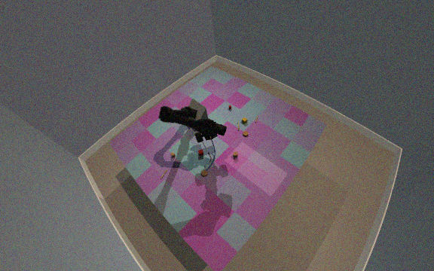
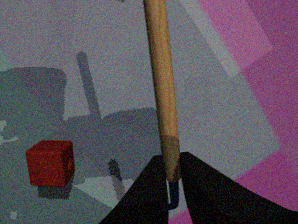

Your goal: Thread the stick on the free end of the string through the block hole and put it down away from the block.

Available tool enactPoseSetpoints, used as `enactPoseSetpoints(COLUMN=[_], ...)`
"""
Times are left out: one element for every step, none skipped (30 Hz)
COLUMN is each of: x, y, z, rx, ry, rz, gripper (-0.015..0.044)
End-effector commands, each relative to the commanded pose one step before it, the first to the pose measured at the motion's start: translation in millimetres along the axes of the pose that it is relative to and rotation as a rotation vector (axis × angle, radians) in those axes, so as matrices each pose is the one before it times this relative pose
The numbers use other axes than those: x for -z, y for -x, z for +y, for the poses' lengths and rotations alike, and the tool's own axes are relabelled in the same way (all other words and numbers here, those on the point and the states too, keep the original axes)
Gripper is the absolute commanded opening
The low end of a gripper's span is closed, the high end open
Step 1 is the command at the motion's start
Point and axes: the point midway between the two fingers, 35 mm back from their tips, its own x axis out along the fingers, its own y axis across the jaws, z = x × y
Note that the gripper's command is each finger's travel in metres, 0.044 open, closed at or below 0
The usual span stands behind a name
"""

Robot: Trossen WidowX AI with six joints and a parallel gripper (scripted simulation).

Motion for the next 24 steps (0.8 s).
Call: enactPoseSetpoints(x=[3.84, 0.59, 0.58, 0.57, 0.56, 0.55, 0.54, 0.53, 0.52, 0.51, 0.5, 0.49, 0.48, 0.47, 0.46, 0.45, 0.44, 0.43, 0.42, 0.41, 0.4, 0.39, 0.38, 0.37], y=[4.85, 1.08, 1.08, 1.08, 1.08, 1.08, 1.09, 1.09, 1.09, 1.09, 1.09, 1.1, 1.1, 1.1, 1.1, 1.1, 1.1, 1.1, 1.11, 1.11, 1.11, 1.11, 1.11, 1.11], z=[1.15, 0.51, 0.52, 0.52, 0.53, 0.54, 0.55, 0.55, 0.56, 0.57, 0.57, 0.58, 0.59, 0.6, 0.6, 0.61, 0.62, 0.62, 0.63, 0.64, 0.64, 0.65, 0.66, 0.66], rx=[0.00626, 0.00031, 0.00031, 0.00031, 0.00031, 0.00031, 0.00031, 0.00031, 0.00031, 0.00031, 0.00031, 0.00031, 0.00031, 0.00031, 0.00031, 0.00031, 0.00031, 0.00031, 0.00031, 0.00031, 0.00031, 0.00031, 0.00031, 0.00031], ry=[-0.0108, -0.0002, -0.0002, -0.0002, -0.0002, -0.0002, -0.0002, -0.0002, -0.0002, -0.0002, -0.0002, -0.0002, -0.0003, -0.0003, -0.0003, -0.0003, -0.0003, -0.0003, -0.0003, -0.0003, -0.0003, -0.0003, -0.0003, -0.0003], rz=[-0.01269, -0.00321, -0.00322, -0.00322, -0.00322, -0.00322, -0.00322, -0.00322, -0.00323, -0.00323, -0.00323, -0.00323, -0.00323, -0.00323, -0.00323, -0.00324, -0.00324, -0.00324, -0.00324, -0.00324, -0.00324, -0.00324, -0.00325, -0.00325], gripper=[0.0, 0.0, 0.0, 0.0, 0.0, 0.0, 0.0, 0.0, 0.0, 0.0, 0.0, 0.0, 0.0, 0.0, 0.0, 0.0, 0.0, 0.0, 0.0, 0.0, 0.0, 0.0, 0.0, 0.0])
